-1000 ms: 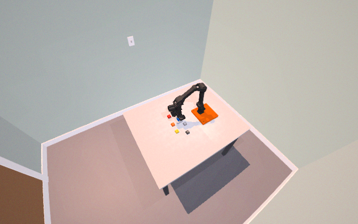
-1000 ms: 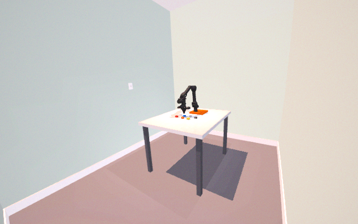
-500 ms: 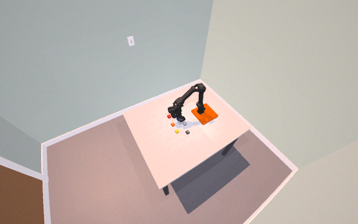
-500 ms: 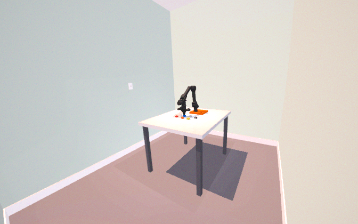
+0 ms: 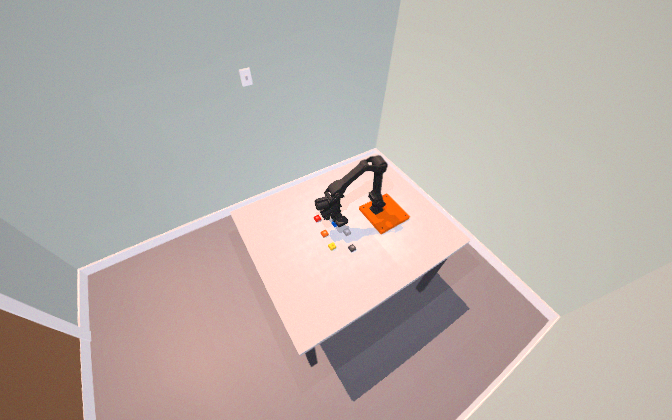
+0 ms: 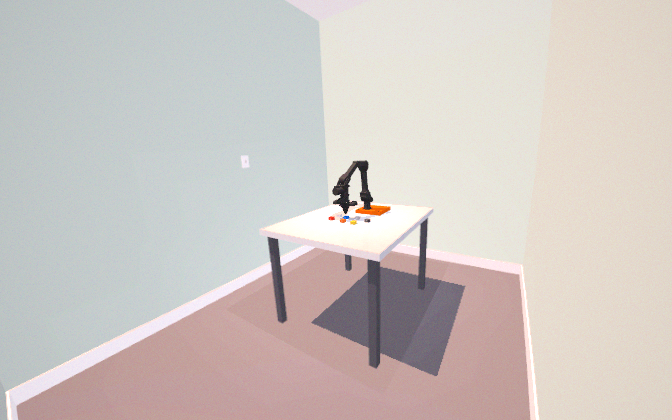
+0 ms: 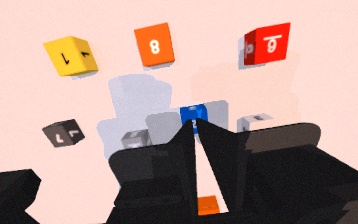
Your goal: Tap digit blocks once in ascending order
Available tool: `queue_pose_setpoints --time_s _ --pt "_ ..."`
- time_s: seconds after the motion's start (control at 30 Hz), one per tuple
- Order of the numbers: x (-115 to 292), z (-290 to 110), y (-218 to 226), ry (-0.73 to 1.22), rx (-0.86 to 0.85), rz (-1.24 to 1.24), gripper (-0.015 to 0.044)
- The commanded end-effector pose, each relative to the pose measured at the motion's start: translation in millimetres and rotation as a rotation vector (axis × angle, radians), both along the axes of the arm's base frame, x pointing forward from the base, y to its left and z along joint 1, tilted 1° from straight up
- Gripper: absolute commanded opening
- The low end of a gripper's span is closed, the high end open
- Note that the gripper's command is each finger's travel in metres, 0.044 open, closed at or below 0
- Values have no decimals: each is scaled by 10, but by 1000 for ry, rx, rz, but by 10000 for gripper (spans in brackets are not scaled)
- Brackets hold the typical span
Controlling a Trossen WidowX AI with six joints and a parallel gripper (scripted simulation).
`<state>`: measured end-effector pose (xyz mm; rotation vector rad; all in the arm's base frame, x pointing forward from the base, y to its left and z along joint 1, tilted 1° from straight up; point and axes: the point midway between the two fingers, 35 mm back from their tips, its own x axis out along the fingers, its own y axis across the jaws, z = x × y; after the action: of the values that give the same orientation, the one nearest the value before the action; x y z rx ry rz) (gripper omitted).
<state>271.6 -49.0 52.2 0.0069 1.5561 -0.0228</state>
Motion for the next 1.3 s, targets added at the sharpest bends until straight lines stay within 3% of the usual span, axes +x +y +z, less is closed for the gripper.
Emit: queue_pose_setpoints --time_s 0.0,0.23,0.4,0.67,0.8,1.07,1.27 --pt "3 89 1 -7 -1 3 20" --pt "-12 857 9 -7 -1 3 20" --pt "-21 878 -11 -7 -1 3 20" --pt "-408 883 -848 -3 -10 3 20" --pt "-456 883 -915 -3 -11 3 20" --pt "-441 94 -933 -3 -11 3 20" --pt "-443 63 -932 -3 -10 3 20"
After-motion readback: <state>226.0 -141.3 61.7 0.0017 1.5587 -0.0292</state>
